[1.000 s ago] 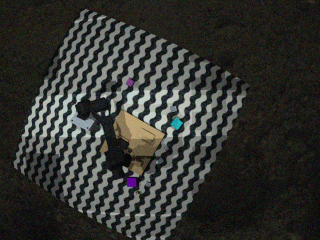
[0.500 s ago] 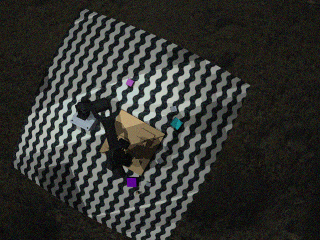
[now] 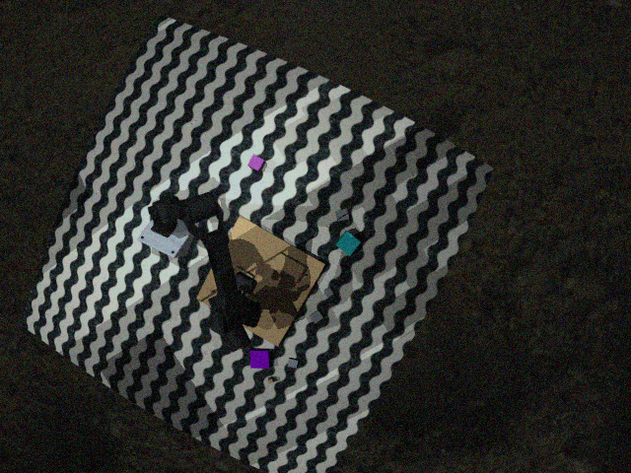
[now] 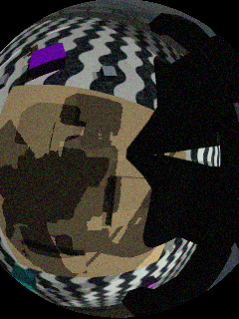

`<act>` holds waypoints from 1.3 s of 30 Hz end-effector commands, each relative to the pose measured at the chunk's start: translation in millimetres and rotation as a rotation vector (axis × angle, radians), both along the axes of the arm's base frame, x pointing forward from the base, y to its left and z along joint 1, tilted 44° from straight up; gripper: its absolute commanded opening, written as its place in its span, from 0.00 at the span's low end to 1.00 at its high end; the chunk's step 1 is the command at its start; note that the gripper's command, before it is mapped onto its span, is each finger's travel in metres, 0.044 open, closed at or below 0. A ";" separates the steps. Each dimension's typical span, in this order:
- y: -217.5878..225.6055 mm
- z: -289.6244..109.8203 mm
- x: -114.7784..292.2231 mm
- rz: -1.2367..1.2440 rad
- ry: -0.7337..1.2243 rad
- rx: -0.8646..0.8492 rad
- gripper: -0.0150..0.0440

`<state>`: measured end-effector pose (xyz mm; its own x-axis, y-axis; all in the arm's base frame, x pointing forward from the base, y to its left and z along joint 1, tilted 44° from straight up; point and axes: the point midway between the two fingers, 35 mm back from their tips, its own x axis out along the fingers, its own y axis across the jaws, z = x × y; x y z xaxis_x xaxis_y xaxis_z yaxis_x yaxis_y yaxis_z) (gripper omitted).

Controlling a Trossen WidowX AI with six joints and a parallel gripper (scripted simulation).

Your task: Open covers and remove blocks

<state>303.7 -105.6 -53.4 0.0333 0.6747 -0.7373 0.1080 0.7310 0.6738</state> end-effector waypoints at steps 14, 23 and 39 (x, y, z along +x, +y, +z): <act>15.5 -13.0 -2.5 0.000 0.010 0.010 0.25; 21.7 -19.0 -3.0 0.000 0.010 0.011 0.25; 19.7 -20.0 8.3 0.000 0.009 0.010 0.25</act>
